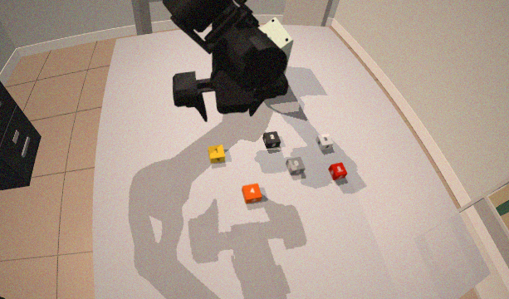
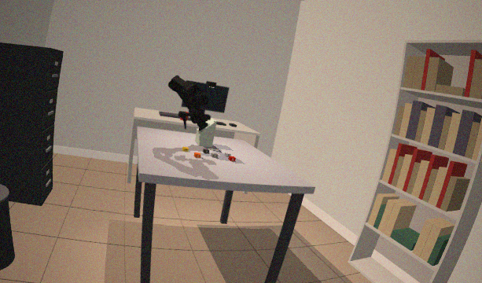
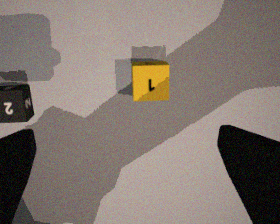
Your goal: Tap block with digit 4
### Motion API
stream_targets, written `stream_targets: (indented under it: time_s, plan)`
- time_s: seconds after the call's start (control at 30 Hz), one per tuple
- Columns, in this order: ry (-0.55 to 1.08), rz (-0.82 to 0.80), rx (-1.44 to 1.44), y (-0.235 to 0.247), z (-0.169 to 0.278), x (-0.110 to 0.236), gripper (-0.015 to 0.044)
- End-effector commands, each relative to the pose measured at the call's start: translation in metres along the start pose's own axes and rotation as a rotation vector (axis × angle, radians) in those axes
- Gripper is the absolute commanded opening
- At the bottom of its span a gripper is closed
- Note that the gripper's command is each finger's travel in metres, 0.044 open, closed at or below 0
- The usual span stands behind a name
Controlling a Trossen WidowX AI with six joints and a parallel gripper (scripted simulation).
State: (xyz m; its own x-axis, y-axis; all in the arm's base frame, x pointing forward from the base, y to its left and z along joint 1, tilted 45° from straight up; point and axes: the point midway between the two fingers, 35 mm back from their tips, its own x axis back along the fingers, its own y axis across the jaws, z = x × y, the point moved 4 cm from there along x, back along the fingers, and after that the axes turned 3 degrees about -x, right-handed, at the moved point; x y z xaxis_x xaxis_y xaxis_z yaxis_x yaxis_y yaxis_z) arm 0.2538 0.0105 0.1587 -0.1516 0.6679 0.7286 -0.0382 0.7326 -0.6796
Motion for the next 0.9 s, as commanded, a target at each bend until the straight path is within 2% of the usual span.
stream_targets:
  time_s: [0.0,0.1,0.2,0.87]
  plan:
    - [0.028,-0.013,0.029,0.056,0.010,-0.005,0.0400]
    - [0.020,0.007,0.032,0.097,0.022,-0.005,0.0400]
    - [0.013,0.021,0.032,0.115,0.030,-0.005,0.0400]
    - [0.013,0.022,0.032,0.116,0.030,-0.006,0.0400]
